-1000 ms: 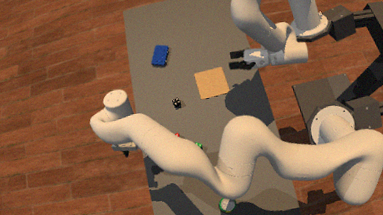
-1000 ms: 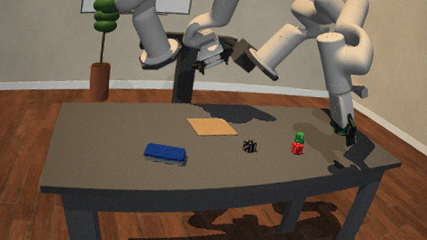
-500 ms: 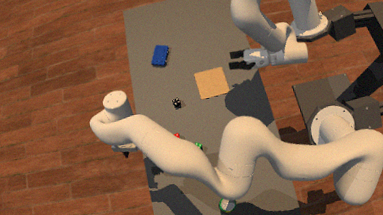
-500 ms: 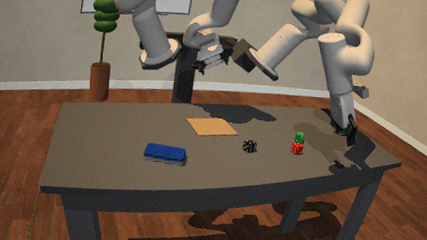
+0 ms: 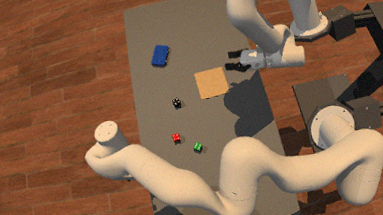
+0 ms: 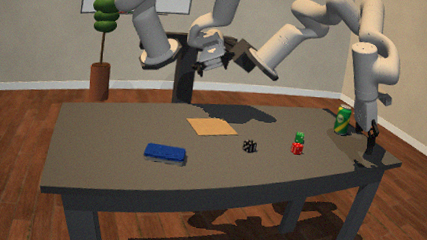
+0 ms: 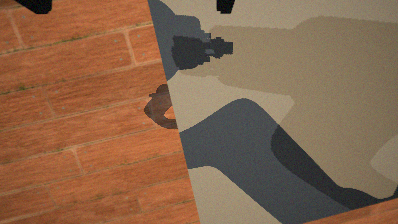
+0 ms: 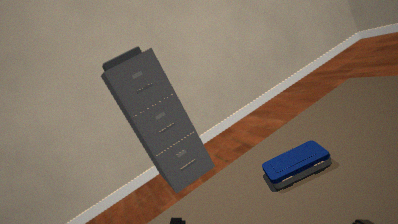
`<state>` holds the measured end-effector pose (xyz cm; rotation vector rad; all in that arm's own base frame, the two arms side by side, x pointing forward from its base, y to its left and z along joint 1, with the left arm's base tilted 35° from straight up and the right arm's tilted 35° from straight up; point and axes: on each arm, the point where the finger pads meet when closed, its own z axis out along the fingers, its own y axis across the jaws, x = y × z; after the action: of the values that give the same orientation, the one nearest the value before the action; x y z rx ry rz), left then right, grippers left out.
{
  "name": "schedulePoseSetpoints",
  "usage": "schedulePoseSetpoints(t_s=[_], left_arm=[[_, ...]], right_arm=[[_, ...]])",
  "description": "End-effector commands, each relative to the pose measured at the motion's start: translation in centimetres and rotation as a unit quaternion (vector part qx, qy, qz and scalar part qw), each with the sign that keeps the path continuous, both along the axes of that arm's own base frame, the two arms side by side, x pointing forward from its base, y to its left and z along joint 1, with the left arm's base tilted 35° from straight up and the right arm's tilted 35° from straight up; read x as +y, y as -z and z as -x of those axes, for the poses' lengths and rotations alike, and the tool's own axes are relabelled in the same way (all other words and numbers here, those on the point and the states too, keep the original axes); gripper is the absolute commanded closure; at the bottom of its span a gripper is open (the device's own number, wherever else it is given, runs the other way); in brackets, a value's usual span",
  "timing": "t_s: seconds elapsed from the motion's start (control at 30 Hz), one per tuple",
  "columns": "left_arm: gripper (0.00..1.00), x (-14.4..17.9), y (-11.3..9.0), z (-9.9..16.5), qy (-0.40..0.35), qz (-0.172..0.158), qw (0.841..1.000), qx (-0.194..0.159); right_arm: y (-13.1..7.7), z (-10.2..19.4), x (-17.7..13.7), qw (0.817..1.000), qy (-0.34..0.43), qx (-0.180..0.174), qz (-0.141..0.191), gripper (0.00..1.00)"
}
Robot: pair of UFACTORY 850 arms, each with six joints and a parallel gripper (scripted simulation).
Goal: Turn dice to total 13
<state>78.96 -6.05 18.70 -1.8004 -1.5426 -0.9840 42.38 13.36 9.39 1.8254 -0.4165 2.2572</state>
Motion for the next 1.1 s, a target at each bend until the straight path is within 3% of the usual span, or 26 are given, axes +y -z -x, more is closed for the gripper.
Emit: schedulePoseSetpoints(t_s=[0.0, 0.3, 0.37, 0.4, 0.5, 0.77, 0.87, 0.93, 0.97, 1.07], left_arm=[[0.0, 4.4, -2.9, 0.1, -0.018, 0.012, 1.0, 0.017], [0.0, 19.9, -12.0, 4.2, -0.082, 0.072, 0.991, 0.081], [0.0, 19.9, -12.0, 4.2, -0.082, 0.072, 0.991, 0.081], [0.0, 24.3, -14.7, 6.1, -0.089, 0.081, 0.989, 0.087], [0.0, 26.8, -16.3, 7.9, -0.106, 0.108, 0.983, 0.103], [0.0, 38.0, -23.9, 17.0, -0.132, 0.166, 0.97, 0.122], [0.0, 41.5, -26.5, 21.1, -0.138, 0.185, 0.965, 0.124], [0.0, 41.5, -26.5, 21.1, -0.138, 0.185, 0.965, 0.124], [0.0, 44.4, -28.9, 25.1, -0.14, 0.196, 0.962, 0.125], [0.0, 45.7, -30.2, 27.8, -0.144, 0.213, 0.958, 0.124]], right_arm=[[0.0, -0.6, -0.4, 1.0, 0.026, 0.007, 0.007, 0.0], [0.6, -2.6, -2.2, 0.989, 0.135, 0.052, 0.024, 0.0], [0.6, -2.6, -2.2, 0.989, 0.135, 0.052, 0.024, 0.0], [0.7, -2.8, -2.4, 0.987, 0.149, 0.06, 0.025, 0.0], [1.0, -3.6, -3.0, 0.978, 0.191, 0.086, 0.026, 0.0], [2.2, -5.5, -3.9, 0.94, 0.291, 0.178, 0.006, 0.0], [2.7, -6.3, -3.8, 0.922, 0.318, 0.219, -0.01, 0.0], [2.7, -6.3, -3.8, 0.922, 0.318, 0.219, -0.01, 0.0], [2.9, -6.6, -3.7, 0.916, 0.326, 0.233, -0.016, 0.0], [3.4, -7.5, -3.3, 0.898, 0.343, 0.274, -0.037, 0.0]])
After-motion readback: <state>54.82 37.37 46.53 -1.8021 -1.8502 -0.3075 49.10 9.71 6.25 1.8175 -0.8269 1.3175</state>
